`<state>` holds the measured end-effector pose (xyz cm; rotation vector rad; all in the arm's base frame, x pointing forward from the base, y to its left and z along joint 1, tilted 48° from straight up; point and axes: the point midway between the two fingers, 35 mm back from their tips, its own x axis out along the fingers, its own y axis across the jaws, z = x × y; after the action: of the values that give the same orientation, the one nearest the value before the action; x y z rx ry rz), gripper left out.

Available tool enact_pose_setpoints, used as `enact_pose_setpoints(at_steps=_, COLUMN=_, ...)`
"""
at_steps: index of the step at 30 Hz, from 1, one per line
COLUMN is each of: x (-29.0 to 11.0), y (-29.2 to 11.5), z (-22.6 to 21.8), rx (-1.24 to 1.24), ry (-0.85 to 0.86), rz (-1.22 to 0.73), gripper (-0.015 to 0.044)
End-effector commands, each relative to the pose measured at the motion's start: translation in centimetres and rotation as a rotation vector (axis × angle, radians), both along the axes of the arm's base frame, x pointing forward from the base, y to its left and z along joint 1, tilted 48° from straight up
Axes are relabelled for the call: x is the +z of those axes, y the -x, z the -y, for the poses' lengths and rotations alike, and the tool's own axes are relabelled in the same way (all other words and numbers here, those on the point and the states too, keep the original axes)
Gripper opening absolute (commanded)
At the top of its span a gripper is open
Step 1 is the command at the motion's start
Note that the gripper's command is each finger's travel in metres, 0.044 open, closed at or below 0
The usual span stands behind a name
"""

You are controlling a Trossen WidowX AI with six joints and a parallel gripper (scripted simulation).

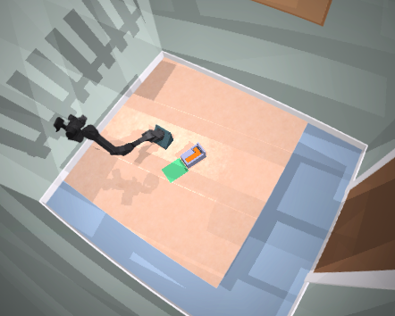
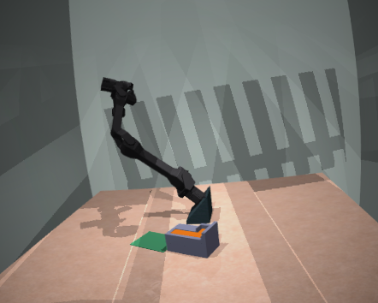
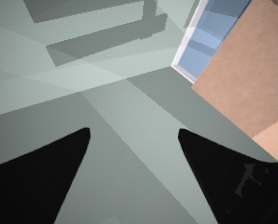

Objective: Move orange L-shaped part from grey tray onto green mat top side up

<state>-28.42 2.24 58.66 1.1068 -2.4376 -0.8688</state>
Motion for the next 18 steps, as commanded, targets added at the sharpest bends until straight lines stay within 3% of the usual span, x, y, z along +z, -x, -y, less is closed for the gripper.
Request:
enact_pose_setpoints(at_steps=1, x=-0.1, y=0.2, z=-0.4, rx=-0.016, ry=0.005, rz=0.001, gripper=0.0374)
enact_pose_setpoints(at_steps=8, x=-2.3, y=3.1, z=-10.3, rx=-0.392, ry=0.064, rz=-0.019, gripper=0.019)
enact_pose_setpoints(at_steps=13, x=-4.2, y=3.7, z=-15.5, rx=-0.579, ry=0.052, rz=-0.028, gripper=0.018)
enact_pose_setpoints(at_steps=18, x=-8.6, y=2.5, z=-25.1, rx=-0.889, ry=0.071, rz=0.056, gripper=0.018)
